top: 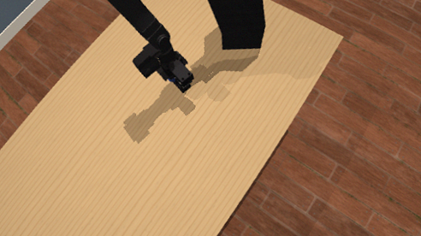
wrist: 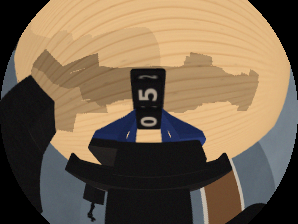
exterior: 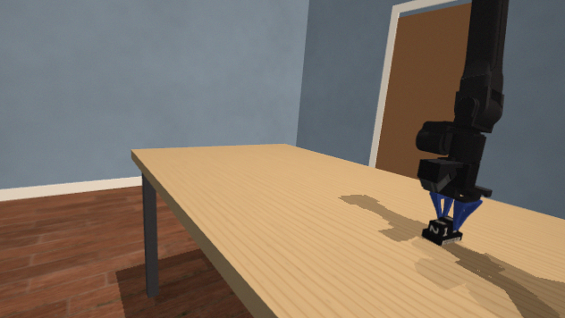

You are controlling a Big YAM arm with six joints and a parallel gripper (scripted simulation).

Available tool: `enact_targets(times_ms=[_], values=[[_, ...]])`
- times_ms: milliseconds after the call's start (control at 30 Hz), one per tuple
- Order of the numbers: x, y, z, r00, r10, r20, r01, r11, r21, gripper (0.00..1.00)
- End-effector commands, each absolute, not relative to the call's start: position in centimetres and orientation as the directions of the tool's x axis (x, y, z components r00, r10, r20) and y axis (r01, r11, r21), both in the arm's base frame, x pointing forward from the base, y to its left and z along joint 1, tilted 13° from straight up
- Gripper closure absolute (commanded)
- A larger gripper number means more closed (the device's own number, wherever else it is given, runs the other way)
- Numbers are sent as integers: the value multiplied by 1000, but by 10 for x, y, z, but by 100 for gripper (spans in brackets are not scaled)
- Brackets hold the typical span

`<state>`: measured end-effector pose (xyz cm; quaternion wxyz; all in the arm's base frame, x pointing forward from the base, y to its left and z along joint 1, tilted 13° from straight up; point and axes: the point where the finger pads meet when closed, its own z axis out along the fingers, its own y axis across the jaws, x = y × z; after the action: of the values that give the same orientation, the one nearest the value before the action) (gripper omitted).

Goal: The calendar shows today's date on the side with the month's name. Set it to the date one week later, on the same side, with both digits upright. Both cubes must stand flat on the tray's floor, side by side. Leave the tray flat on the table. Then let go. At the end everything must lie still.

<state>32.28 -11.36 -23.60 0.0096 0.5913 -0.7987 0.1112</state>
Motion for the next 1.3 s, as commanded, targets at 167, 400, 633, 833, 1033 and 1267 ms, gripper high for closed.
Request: enact_targets(times_ms=[167,400,633,833,1033,1267], values=[[324,-109,-225,-295,-945,142,-947,270,-174,74],[321,-108,-228,-299,-943,142,-947,275,-167,74],[323,-107,-221,-297,-944,142,-947,272,-173,74],[321,-107,-221,-297,-944,143,-947,272,-169,74],[325,-108,-219,-299,-944,142,-945,273,-178,74],[320,-107,-220,-297,-944,143,-947,273,-168,74]])
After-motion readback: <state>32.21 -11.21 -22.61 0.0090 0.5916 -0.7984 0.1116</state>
